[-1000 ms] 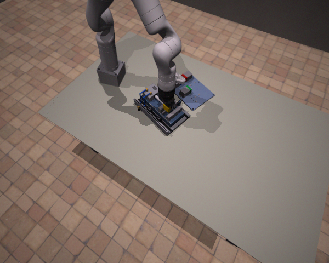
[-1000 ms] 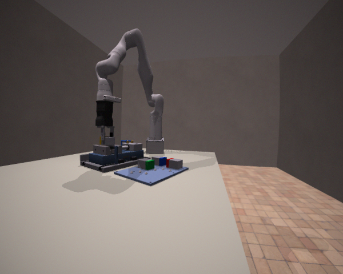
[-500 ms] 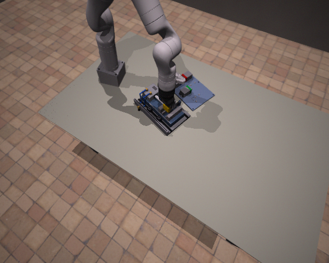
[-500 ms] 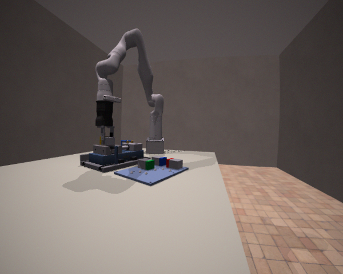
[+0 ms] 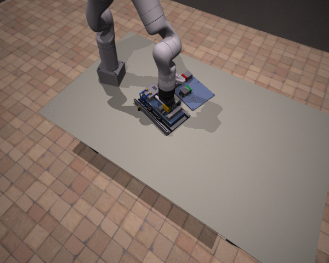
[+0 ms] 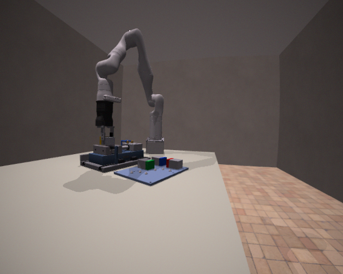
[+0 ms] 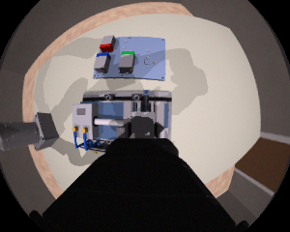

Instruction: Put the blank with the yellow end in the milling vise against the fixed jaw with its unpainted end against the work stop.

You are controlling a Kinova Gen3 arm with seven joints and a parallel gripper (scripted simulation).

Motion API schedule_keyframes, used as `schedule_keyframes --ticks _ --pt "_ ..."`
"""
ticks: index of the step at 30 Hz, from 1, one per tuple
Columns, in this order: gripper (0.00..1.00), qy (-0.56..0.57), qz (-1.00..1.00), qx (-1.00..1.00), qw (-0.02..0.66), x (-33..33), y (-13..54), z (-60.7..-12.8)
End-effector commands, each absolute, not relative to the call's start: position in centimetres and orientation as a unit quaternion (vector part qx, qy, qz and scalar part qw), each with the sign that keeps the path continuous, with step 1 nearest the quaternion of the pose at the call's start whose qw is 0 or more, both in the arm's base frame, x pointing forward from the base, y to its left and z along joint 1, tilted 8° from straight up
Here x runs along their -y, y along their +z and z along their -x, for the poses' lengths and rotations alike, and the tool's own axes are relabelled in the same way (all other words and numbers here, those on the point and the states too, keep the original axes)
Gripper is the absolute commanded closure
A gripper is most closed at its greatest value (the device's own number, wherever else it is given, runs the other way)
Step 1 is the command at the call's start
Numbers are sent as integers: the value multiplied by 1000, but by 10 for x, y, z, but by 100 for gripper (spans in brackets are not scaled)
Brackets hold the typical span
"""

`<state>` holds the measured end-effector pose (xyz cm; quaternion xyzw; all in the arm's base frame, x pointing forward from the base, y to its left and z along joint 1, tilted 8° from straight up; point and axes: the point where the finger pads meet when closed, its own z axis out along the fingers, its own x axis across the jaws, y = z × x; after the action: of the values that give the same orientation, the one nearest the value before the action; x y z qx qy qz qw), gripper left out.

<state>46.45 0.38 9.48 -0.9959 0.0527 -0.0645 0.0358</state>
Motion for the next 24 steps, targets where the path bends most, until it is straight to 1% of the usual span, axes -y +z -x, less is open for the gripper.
schedule_keyframes --ticks 1,24 --pt "100 -65 996 -57 36 -4 95 -465" --pt "100 -65 995 -59 36 -4 94 -465"
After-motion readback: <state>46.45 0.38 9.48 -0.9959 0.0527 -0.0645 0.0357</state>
